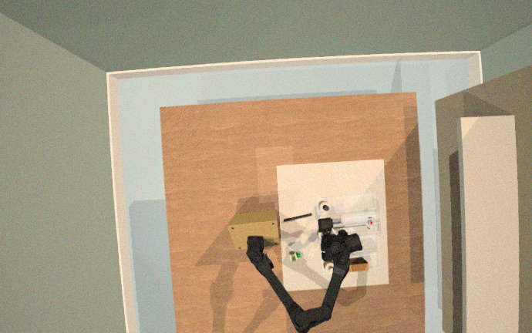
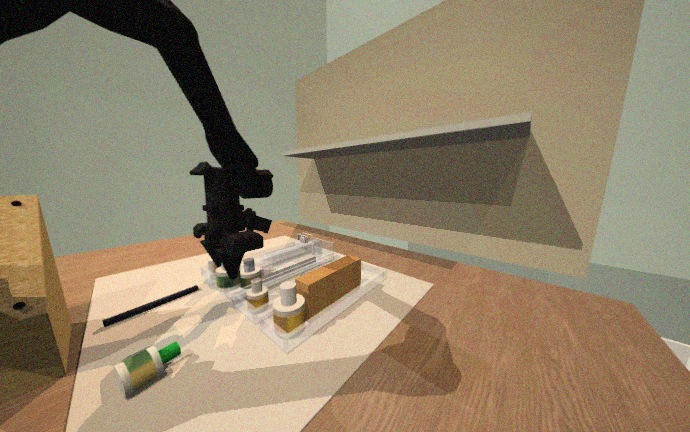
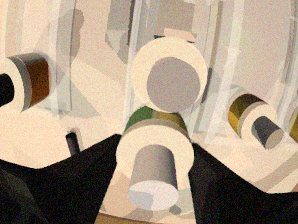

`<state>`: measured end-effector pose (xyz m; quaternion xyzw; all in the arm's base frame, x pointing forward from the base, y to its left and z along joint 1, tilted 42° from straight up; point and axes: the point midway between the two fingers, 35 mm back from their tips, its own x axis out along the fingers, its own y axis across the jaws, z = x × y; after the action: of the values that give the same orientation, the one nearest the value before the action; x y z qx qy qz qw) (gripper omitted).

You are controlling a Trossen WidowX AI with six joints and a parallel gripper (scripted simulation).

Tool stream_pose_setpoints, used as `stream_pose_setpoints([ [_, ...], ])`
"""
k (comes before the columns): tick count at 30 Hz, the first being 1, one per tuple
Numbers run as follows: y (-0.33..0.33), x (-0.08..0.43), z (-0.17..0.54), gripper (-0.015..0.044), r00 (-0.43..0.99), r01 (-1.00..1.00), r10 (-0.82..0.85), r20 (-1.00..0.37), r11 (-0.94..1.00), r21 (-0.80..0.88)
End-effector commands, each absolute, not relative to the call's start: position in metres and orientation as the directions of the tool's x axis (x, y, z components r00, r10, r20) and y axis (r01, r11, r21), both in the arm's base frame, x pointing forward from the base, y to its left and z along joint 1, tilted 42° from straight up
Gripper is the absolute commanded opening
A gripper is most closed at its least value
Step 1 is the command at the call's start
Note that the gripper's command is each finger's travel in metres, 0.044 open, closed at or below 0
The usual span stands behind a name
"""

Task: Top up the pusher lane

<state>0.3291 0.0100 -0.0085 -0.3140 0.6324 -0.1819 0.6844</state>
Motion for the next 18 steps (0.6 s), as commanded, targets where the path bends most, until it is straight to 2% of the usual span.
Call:
stream_pose_setpoints([
  [1, 0.0138, 0.3412, -0.0042, 0.0, 0.162, -0.13, -0.641, -0.75, 0.74, -0.66],
  [18, 0.0167, 0.3487, -0.0019, 0.0, 0.162, -0.13, -0.641, -0.75, 0.74, -0.66],
])
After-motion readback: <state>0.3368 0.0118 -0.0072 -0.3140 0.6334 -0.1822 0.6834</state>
